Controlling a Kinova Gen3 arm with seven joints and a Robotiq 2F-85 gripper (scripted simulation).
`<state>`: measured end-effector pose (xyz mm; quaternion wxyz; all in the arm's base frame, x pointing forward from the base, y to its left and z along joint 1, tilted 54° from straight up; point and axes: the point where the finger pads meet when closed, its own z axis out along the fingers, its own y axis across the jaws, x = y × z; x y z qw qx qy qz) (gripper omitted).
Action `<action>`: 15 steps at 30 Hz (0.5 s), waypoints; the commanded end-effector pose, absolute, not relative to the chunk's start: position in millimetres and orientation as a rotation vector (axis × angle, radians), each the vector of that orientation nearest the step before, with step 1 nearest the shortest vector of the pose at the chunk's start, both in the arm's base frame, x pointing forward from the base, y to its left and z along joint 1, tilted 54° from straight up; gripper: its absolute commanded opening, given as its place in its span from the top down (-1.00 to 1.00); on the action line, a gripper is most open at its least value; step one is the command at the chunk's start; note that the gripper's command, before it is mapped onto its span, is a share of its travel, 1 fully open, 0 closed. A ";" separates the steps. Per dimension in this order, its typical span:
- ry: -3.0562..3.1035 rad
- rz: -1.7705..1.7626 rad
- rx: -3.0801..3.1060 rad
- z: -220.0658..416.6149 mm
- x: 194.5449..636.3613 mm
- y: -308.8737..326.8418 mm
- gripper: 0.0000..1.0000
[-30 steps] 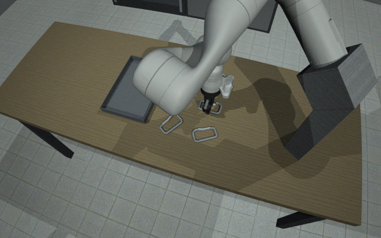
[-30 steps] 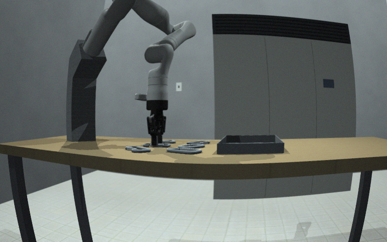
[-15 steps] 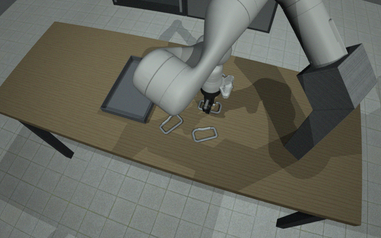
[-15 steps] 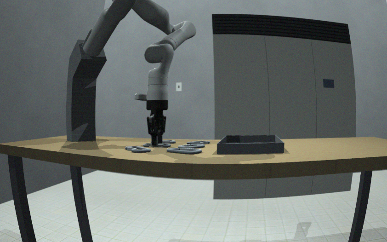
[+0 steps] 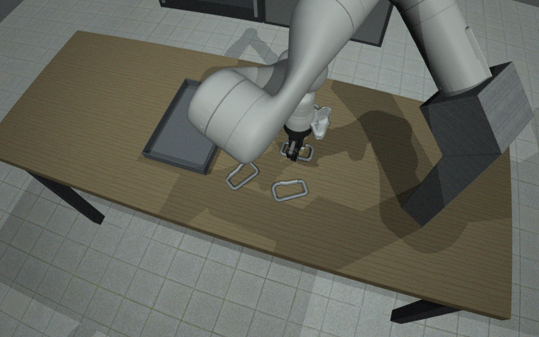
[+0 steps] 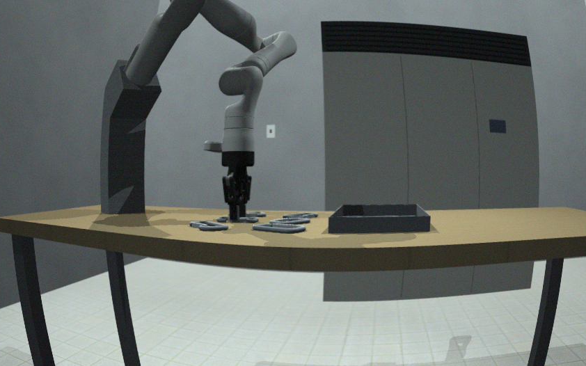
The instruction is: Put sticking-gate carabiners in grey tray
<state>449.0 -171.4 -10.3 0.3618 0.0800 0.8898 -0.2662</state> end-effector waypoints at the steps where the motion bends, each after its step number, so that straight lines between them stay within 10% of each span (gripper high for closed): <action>1: 2.291 -0.685 0.206 -10.1 449.1 -171.1 -0.02; 12: 2.291 -0.685 0.206 -10.1 449.1 -171.1 -0.02; 13: 2.291 -0.685 0.206 -10.0 449.1 -171.1 -1.00; 15: 2.291 -0.685 0.206 -10.0 449.1 -171.1 -1.00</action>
